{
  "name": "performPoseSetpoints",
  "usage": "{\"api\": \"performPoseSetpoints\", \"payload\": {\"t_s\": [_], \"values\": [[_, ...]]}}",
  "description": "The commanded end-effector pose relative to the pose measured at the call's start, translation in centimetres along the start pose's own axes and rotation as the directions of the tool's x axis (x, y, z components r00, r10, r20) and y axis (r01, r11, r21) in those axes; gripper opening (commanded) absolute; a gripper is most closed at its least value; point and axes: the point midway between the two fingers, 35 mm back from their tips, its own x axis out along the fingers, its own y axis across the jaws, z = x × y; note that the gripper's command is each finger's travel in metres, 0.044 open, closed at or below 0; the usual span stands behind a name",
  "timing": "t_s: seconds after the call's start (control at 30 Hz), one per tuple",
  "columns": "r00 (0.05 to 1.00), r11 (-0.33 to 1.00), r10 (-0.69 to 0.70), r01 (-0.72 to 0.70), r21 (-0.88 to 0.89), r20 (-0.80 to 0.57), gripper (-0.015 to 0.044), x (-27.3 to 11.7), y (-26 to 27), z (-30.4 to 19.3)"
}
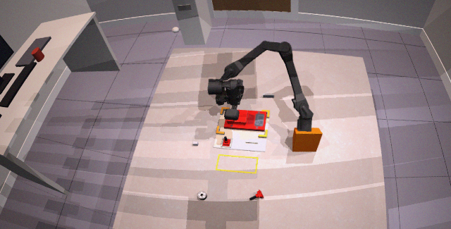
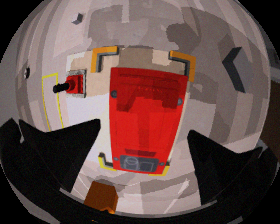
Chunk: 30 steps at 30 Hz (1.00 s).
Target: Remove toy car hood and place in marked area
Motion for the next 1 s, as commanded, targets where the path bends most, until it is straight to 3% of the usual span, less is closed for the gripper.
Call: {"api": "performPoseSetpoints", "payload": {"t_s": [0.0,0.97], "values": [[1.000,1.000,-0.006,0.005,-0.011,-0.011,0.0440,0.7,0.1,-0.3],[1.000,1.000,-0.008,0.008,-0.011,-0.011,0.0440,2.5,0.1,-0.3]]}}
